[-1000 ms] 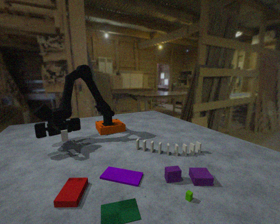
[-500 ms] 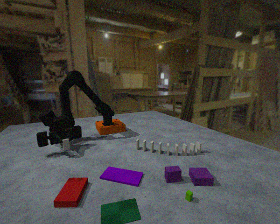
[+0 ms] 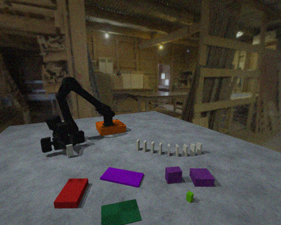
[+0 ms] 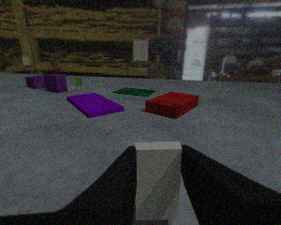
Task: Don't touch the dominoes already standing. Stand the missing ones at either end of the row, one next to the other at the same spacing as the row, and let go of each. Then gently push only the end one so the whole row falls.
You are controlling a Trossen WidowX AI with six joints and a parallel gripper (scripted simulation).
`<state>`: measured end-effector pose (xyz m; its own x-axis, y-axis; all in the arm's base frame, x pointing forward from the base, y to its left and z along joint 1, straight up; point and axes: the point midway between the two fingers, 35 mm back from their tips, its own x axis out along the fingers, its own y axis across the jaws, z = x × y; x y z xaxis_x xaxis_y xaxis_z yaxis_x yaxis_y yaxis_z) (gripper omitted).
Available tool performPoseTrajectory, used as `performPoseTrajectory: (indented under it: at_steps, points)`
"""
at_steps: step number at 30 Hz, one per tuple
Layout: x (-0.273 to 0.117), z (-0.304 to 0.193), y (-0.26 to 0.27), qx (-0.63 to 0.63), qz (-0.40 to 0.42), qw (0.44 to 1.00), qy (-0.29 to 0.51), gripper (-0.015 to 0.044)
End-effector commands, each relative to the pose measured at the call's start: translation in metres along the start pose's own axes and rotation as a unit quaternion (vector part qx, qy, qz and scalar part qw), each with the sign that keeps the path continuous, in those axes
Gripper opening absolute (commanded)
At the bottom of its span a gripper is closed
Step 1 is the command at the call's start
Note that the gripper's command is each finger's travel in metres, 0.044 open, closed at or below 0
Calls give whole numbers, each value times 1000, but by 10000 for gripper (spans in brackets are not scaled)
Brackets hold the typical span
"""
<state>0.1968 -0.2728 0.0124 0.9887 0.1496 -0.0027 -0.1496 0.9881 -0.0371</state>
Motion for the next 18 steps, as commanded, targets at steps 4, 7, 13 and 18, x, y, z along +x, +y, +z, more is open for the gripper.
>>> performPoseTrajectory:
  at_steps: [4,7,13,18]
  points:
    - [0,-3,1,7,-2,1000,1,107]
    - [0,-3,1,7,-2,1000,1,160]
    - [0,-3,1,7,-2,1000,1,317]
    - [0,-3,1,7,-2,1000,1,440]
